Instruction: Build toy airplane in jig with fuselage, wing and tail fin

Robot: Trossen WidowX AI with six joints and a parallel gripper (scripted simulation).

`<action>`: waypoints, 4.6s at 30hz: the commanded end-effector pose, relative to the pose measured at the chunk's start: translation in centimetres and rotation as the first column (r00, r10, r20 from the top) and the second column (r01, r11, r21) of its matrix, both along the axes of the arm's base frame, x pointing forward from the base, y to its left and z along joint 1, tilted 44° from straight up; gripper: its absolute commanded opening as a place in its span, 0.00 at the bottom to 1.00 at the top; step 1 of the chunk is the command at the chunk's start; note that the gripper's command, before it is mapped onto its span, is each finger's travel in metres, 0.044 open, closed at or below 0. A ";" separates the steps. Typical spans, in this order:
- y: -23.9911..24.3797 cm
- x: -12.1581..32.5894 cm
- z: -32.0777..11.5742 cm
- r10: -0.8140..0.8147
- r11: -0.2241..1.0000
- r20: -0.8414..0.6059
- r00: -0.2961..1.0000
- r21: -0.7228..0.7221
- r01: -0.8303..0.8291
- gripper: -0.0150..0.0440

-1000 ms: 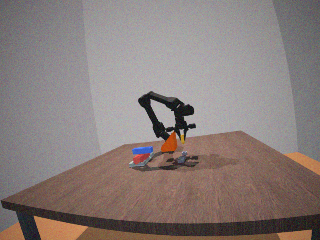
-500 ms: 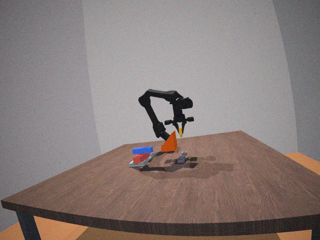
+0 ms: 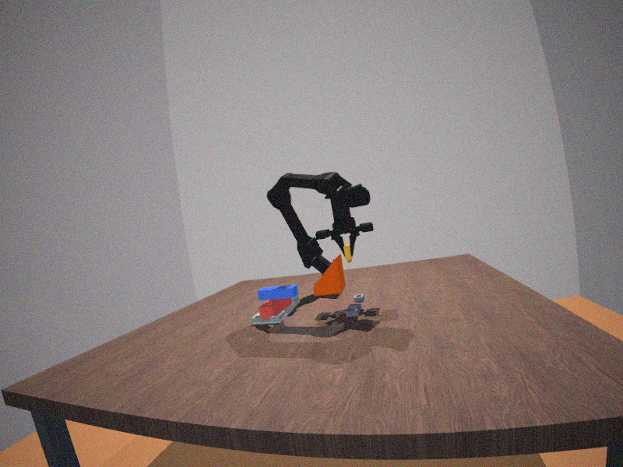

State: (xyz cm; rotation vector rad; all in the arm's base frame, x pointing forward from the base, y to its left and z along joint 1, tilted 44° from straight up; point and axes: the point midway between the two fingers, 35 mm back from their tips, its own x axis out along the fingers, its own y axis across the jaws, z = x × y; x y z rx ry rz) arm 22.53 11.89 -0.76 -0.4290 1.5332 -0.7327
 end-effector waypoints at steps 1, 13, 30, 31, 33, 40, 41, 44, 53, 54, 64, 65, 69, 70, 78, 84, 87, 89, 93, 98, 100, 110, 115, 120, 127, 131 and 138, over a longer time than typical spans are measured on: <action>-0.4 0.8 0.6 0.002 1.000 0.017 1.000 0.014 -0.002 0.25; -2.5 2.7 2.0 -0.036 0.999 0.051 0.998 0.034 0.034 0.25; -5.9 5.1 4.1 -0.049 0.998 0.068 0.997 0.048 0.046 0.25; -6.1 5.3 4.2 -0.048 0.998 0.067 0.997 0.048 0.044 0.25; -6.5 5.5 4.5 -0.045 0.998 0.067 0.997 0.049 0.042 0.25; -8.1 6.4 5.3 -0.038 0.998 0.064 0.997 0.050 0.035 0.25; -8.3 6.5 5.5 -0.037 0.998 0.064 0.997 0.050 0.034 0.25; -9.0 6.8 5.9 -0.034 0.998 0.063 0.997 0.050 0.031 0.25; -11.1 7.5 6.9 -0.032 0.998 0.060 0.998 0.050 0.029 0.25; -11.3 7.6 7.0 -0.033 0.998 0.060 0.998 0.051 0.030 0.25; -13.6 8.1 8.2 -0.031 0.999 0.057 0.998 0.047 0.028 0.25; -13.9 8.2 8.4 -0.030 0.999 0.056 0.998 0.045 0.027 0.25; -14.9 8.4 9.0 -0.026 0.999 0.054 0.998 0.040 0.024 0.25; -15.2 8.4 9.1 -0.025 0.999 0.053 0.998 0.038 0.023 0.25; -17.3 8.7 10.4 -0.018 1.000 0.046 0.999 0.024 0.017 0.25; -18.9 8.7 11.3 -0.015 1.000 0.040 0.999 0.012 0.014 0.25; -19.7 8.7 11.7 -0.013 1.000 0.037 0.999 0.005 0.013 0.25; -20.2 8.7 12.1 -0.012 1.000 0.034 0.999 0.001 0.012 0.25; -21.3 8.6 12.7 -0.011 1.000 0.029 1.000 -0.008 0.011 0.25; -22.6 8.4 13.5 -0.010 1.000 0.021 1.000 -0.020 0.011 0.25; -23.1 8.3 13.8 -0.010 1.000 0.017 1.000 -0.026 0.011 0.25; -24.1 8.0 14.4 -0.011 0.999 0.011 1.000 -0.034 0.011 0.36; -24.1 8.1 14.4 -0.011 0.999 0.011 1.000 -0.034 0.011 0.36; -24.1 8.1 14.4 -0.011 0.999 0.011 1.000 -0.034 0.011 0.36; -24.1 8.1 14.4 -0.011 0.999 0.011 1.000 -0.034 0.011 0.36; -24.1 8.1 14.4 -0.011 0.999 0.011 1.000 -0.034 0.011 0.36; -24.3 8.1 14.4 -0.011 0.999 0.011 1.000 -0.034 0.011 0.36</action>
